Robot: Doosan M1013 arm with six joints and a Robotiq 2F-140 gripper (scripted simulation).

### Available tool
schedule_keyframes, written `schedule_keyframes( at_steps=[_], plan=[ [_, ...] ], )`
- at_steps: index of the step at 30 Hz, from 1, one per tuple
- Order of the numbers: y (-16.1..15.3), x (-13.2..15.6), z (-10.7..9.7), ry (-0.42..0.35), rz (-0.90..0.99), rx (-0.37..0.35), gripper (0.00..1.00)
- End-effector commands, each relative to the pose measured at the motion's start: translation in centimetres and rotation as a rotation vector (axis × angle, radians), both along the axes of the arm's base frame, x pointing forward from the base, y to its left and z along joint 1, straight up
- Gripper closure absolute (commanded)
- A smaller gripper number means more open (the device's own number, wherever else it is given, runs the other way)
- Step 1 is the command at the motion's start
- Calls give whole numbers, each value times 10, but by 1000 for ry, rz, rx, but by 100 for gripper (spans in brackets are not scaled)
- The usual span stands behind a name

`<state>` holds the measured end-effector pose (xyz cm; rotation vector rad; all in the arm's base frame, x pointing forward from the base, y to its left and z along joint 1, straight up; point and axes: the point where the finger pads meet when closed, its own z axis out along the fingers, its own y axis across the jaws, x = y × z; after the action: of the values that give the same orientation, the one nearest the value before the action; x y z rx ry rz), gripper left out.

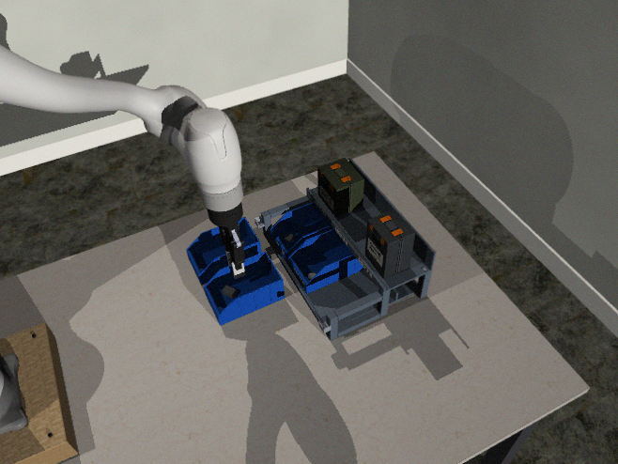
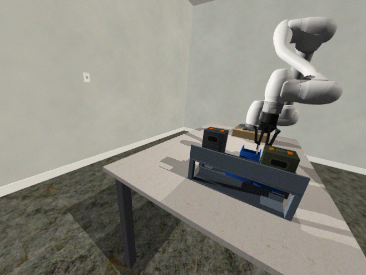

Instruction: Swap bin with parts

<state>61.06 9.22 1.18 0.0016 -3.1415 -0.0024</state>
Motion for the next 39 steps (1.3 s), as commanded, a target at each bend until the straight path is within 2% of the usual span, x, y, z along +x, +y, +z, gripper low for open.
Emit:
schedule_keyframes(
  at_steps=[1, 7, 8, 39],
  plan=[
    [0, 0, 0, 0, 0, 0, 76],
    [0, 0, 0, 0, 0, 0, 76],
    [0, 0, 0, 0, 0, 0, 90],
    [0, 0, 0, 0, 0, 0, 90]
  ],
)
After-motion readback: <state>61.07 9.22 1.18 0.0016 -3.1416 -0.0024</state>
